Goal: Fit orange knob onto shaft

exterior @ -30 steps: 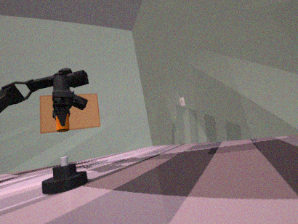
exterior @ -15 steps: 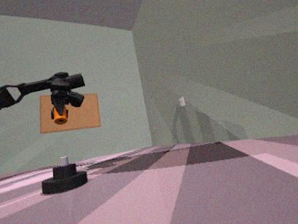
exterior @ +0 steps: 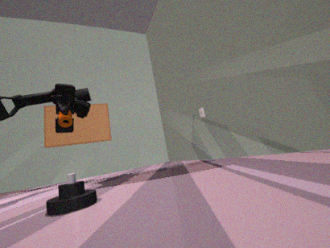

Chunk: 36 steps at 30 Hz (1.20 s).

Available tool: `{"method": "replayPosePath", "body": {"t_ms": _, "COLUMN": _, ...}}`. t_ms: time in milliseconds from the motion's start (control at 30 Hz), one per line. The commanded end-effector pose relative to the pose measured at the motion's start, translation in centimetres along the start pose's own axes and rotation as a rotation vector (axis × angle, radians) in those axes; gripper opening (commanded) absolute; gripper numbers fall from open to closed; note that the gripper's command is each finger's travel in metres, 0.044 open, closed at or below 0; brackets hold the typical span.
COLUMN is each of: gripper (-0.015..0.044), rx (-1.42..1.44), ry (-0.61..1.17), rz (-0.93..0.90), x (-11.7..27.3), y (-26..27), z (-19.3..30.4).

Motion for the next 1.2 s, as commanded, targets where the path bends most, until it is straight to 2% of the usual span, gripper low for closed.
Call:
{"method": "replayPosePath", "body": {"t_ms": 0, "gripper": 0.0000, "rx": -0.007, "ry": -0.002, "rz": 0.094, "x": 1.16, "y": 0.12, "z": 0.17}}
{"method": "replayPosePath", "body": {"t_ms": 100, "gripper": 0.0000, "rx": -0.008, "ry": 0.006, "rz": 0.158, "x": 1.71, "y": 0.31, "z": 0.25}}
{"method": "replayPosePath", "body": {"t_ms": 133, "gripper": 0.0000, "rx": 0.000, "ry": 0.012, "rz": 0.088, "x": 0.76, "y": 0.26, "z": 0.08}}
{"method": "replayPosePath", "body": {"t_ms": 1167, "gripper": 0.0000, "rx": -0.002, "ry": 0.009, "rz": 0.101, "x": 0.98, "y": 0.26, "z": 0.13}}
Point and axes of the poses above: the point midway between the two fingers, 35 mm back from their tips, its own x axis back along the fingers, its own y axis across the jaws, z = x × y, the point moved 7 cm from there along x, back along the fingers, and after that the axes turned 8 degrees about x, right-handed, at the moved point
